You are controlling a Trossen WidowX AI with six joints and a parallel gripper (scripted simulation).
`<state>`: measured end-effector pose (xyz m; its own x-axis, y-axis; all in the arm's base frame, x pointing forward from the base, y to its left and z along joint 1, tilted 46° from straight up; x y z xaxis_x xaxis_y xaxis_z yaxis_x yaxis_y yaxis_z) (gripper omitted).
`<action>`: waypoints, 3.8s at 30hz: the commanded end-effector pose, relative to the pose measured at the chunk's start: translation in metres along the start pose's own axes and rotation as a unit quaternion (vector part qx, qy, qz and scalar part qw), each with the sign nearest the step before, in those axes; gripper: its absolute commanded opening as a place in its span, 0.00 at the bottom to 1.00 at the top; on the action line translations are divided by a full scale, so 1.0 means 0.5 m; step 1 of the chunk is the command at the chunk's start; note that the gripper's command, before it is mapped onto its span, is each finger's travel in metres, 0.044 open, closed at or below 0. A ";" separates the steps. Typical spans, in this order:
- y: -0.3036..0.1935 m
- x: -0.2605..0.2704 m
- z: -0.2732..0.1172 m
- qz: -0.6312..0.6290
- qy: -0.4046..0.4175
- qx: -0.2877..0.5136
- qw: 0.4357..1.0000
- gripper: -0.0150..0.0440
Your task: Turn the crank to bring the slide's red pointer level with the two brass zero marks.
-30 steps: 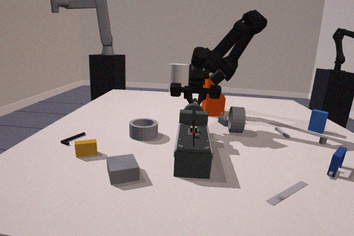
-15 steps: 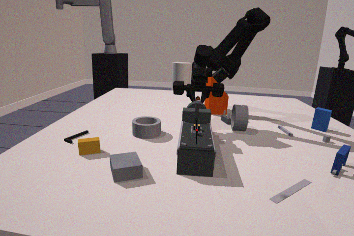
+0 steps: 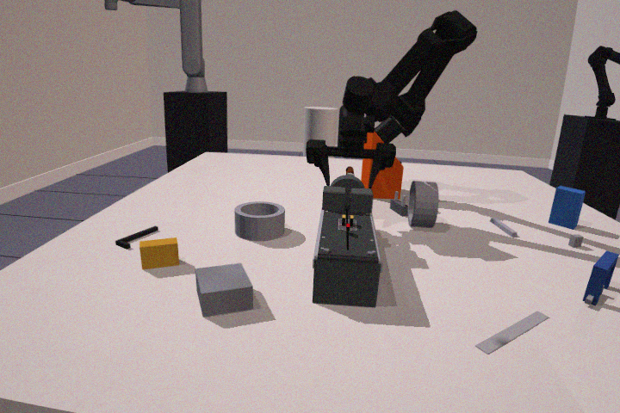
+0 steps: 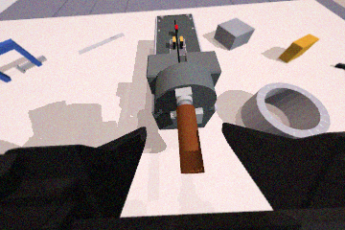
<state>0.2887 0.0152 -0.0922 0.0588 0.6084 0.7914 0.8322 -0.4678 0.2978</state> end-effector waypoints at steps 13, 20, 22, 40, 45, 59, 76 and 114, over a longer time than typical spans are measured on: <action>0.069 0.013 -0.068 -0.004 0.000 -0.002 1.000 1.00; 0.097 0.015 -0.093 -0.002 -0.003 0.000 1.000 1.00; 0.111 0.017 -0.108 -0.001 -0.004 0.001 1.000 1.00; 0.233 0.036 -0.083 -0.003 -0.033 0.025 0.999 1.00; 0.274 0.042 -0.046 0.010 -0.043 0.031 0.999 1.00; 0.325 0.058 0.053 0.035 -0.061 0.036 0.997 1.00; 0.254 0.045 0.123 0.035 -0.060 0.036 0.997 1.00; 0.219 0.032 -0.095 0.007 -0.025 0.016 1.000 1.00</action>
<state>0.3741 -0.0540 -0.0238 0.1217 0.6373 0.7609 0.8544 -0.4575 0.2465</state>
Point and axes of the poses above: the point midway between the two fingers, 35 mm back from their tips, its own z axis out along the fingers, its own x axis across the jaws, y = z × x, the point moved 2 cm from there along -z, back along the fingers, and after that the axes turned 11 degrees about z, right-handed, at the moved point
